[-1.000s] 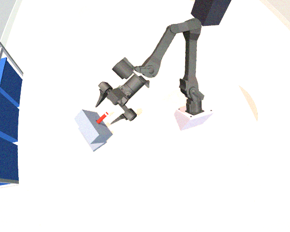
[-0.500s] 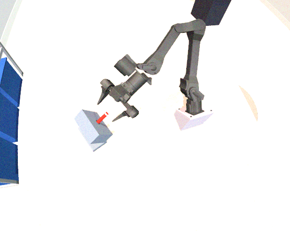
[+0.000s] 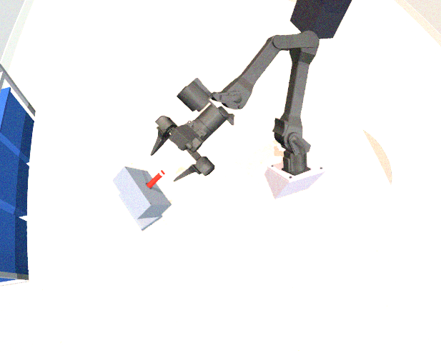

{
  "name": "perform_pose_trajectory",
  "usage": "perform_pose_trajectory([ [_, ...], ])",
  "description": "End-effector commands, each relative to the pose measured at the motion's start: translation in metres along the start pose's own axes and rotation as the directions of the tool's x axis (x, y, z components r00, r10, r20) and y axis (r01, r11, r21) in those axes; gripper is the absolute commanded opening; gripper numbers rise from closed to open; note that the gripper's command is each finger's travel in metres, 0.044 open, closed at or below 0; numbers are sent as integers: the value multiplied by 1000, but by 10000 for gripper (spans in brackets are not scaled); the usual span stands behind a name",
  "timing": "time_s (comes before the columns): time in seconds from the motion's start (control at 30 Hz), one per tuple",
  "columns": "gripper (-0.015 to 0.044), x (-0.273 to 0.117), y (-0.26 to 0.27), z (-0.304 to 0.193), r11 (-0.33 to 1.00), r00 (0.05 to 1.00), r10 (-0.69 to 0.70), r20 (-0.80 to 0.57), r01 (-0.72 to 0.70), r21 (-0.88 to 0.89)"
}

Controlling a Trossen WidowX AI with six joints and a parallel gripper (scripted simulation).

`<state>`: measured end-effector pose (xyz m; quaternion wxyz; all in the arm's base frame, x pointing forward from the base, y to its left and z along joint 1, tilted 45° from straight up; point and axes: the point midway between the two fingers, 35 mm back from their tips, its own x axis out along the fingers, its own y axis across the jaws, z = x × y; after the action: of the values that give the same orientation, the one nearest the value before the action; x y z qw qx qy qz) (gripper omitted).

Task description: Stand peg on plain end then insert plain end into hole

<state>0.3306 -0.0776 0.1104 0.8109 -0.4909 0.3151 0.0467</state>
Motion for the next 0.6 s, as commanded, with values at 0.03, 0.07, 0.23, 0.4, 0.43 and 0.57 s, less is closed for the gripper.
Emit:
perform_pose_trajectory([
  [0.03,440,-5,-1,0,1000,1000,-4,-2,4,4],
  [0.07,440,-6,-1,0,1000,1000,-4,-2,4,4],
  [0.23,440,-10,-1,0,1000,1000,-3,-2,3,3],
  [0.4,440,-15,-2,1,1000,1000,-3,-2,3,3],
  [0.43,440,-16,-2,1,1000,1000,-3,-2,3,3],
  [0.57,440,-19,-2,1,1000,1000,-2,-2,2,3],
])
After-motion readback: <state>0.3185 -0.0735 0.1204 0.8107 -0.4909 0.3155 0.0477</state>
